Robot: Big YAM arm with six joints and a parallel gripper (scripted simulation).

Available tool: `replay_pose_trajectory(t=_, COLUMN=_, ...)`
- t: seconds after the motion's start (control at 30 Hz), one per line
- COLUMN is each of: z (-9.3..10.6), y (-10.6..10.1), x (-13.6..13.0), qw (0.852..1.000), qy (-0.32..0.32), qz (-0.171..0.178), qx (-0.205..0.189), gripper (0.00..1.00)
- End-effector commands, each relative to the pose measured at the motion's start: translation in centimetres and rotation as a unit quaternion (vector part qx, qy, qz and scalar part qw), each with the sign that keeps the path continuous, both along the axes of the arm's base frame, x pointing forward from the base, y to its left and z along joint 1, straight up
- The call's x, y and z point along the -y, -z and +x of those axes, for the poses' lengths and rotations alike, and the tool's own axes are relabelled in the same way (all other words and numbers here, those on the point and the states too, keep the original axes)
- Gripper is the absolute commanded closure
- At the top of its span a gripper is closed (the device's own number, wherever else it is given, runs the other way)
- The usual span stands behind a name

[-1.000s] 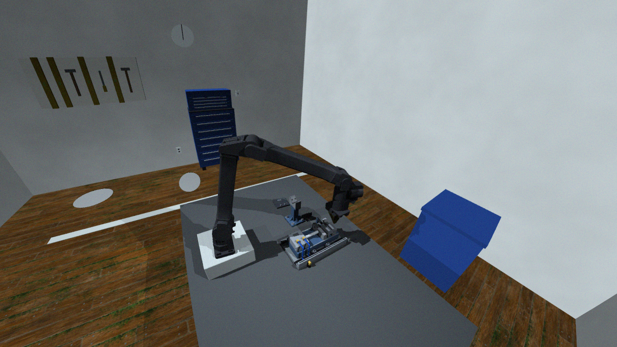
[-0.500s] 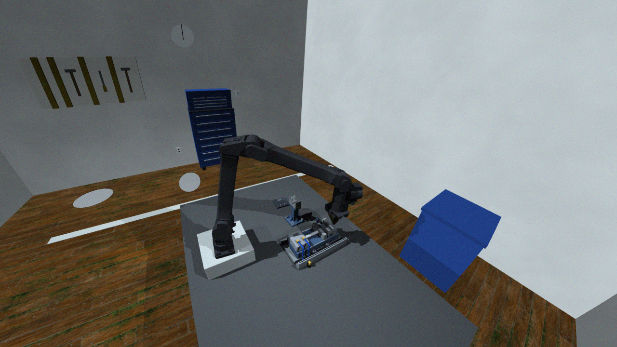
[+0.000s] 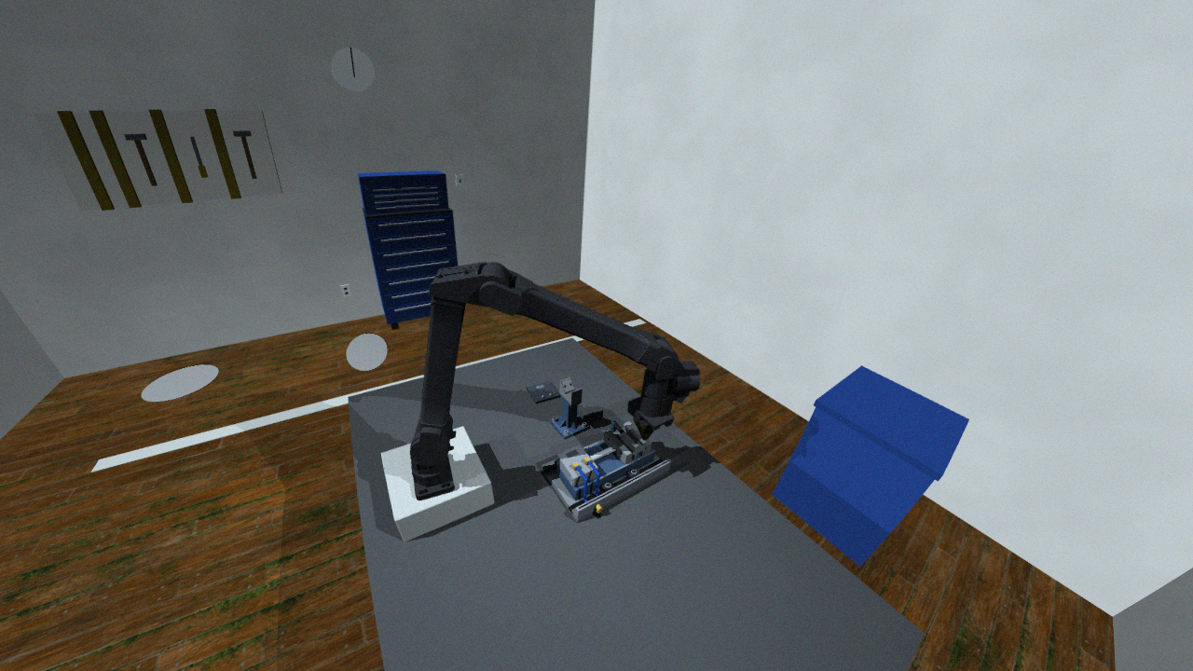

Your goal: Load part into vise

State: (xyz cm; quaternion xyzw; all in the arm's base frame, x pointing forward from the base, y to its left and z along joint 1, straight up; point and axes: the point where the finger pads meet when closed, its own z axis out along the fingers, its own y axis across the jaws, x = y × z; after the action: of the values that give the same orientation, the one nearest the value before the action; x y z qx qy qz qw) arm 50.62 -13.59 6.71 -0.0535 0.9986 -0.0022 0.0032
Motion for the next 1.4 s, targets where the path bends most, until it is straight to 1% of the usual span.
replay_pose_trajectory(t=0.0, z=0.5, y=1.5, x=-0.3, qw=1.0, qy=-0.009, qz=0.001, qx=-0.002, gripper=1.0)
replay_pose_trajectory(t=0.1, z=0.5, y=1.7, x=-0.3, qw=1.0, qy=-0.009, qz=0.002, qx=-0.003, gripper=1.0)
replay_pose_trajectory(t=0.13, z=1.1, y=1.4, x=-0.1, qw=1.0, qy=-0.009, qz=0.0, qx=0.004, gripper=1.0)
replay_pose_trajectory(t=0.2, z=0.4, y=2.2, x=-0.3, qw=1.0, qy=-0.009, qz=0.002, qx=-0.004, gripper=1.0)
replay_pose_trajectory(t=0.3, z=0.4, y=2.6, x=-0.3, qw=1.0, qy=-0.009, qz=0.002, qx=-0.004, gripper=1.0)
replay_pose_trajectory(t=0.33, z=0.8, y=2.5, x=-0.2, qw=1.0, qy=-0.009, qz=0.001, qx=0.0, gripper=1.0)
replay_pose_trajectory(t=0.47, z=0.4, y=3.1, x=-0.3, qw=1.0, qy=-0.009, qz=0.002, qx=-0.004, gripper=1.0)
replay_pose_trajectory(t=0.53, z=0.8, y=3.0, x=-0.2, qw=1.0, qy=-0.009, qz=0.001, qx=0.001, gripper=1.0)
replay_pose_trajectory(t=0.6, z=0.4, y=3.4, x=-0.3, qw=1.0, qy=-0.009, qz=0.002, qx=-0.004, gripper=1.0)
replay_pose_trajectory(t=0.67, z=0.4, y=3.4, x=-0.3, qw=1.0, qy=-0.009, qz=0.002, qx=-0.004, gripper=1.0)
replay_pose_trajectory(t=0.7, z=1.5, y=2.5, x=0.0, qw=1.0, qy=-0.009, qz=-0.001, qx=0.008, gripper=1.0)
replay_pose_trajectory(t=0.73, z=1.5, y=2.6, x=0.0, qw=1.0, qy=-0.009, qz=-0.002, qx=0.009, gripper=1.0)
replay_pose_trajectory(t=0.97, z=1.1, y=3.0, x=-0.1, qw=1.0, qy=-0.009, qz=0.0, qx=0.003, gripper=1.0)
replay_pose_trajectory(t=1.37, z=1.1, y=3.0, x=-0.1, qw=1.0, qy=-0.009, qz=0.0, qx=0.003, gripper=1.0)
